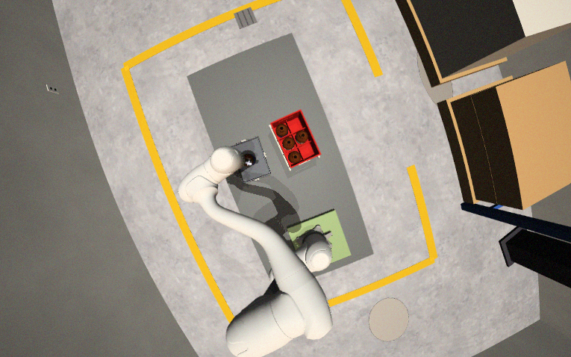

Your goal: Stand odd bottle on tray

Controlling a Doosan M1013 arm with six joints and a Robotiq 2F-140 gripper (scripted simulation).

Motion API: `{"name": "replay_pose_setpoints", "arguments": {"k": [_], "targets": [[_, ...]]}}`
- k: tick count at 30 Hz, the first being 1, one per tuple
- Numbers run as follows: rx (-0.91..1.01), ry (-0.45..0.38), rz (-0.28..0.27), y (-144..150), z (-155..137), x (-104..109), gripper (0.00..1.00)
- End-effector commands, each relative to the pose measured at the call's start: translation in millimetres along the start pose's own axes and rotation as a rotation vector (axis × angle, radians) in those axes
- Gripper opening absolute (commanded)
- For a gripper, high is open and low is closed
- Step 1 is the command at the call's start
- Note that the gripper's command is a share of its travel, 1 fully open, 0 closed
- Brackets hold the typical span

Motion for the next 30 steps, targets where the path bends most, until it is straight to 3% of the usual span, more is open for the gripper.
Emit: {"name": "replay_pose_setpoints", "arguments": {"k": [1, 30], "targets": [[-0.001, -0.001, 0.001, 0, -2, -5, 0.0], [-0.001, -0.001, 0.001, 0, -2, -16, 0.0]]}}
Point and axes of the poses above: the point where the finger pads meet when closed, its own x axis back along the fingers, its own y axis across the jaws, z = x × y, the point moved 2 cm from there along x, back along the fingers, and after that the axes turned 8 degrees about -x, right-handed, at the moved point
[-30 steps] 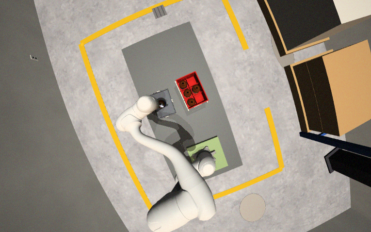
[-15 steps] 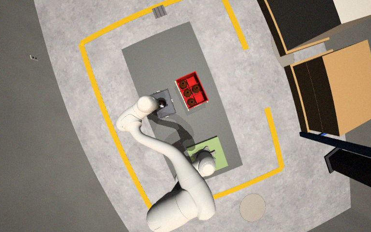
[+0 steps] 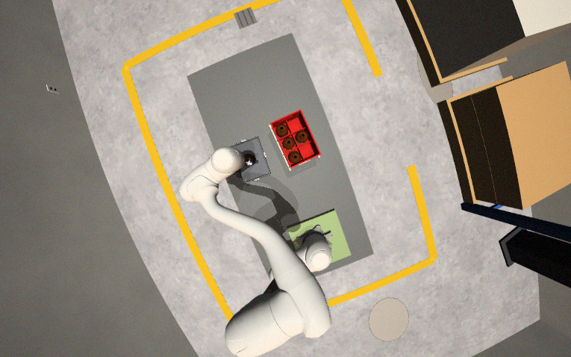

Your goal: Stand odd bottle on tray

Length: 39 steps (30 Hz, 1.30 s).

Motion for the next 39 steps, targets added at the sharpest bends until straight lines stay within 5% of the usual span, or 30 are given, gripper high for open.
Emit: {"name": "replay_pose_setpoints", "arguments": {"k": [1, 39], "targets": [[-0.001, -0.001, 0.001, -0.2, -2.2, -5.7, 0.0], [-0.001, -0.001, 0.001, -0.3, -2.2, -11.8, 0.0]]}}
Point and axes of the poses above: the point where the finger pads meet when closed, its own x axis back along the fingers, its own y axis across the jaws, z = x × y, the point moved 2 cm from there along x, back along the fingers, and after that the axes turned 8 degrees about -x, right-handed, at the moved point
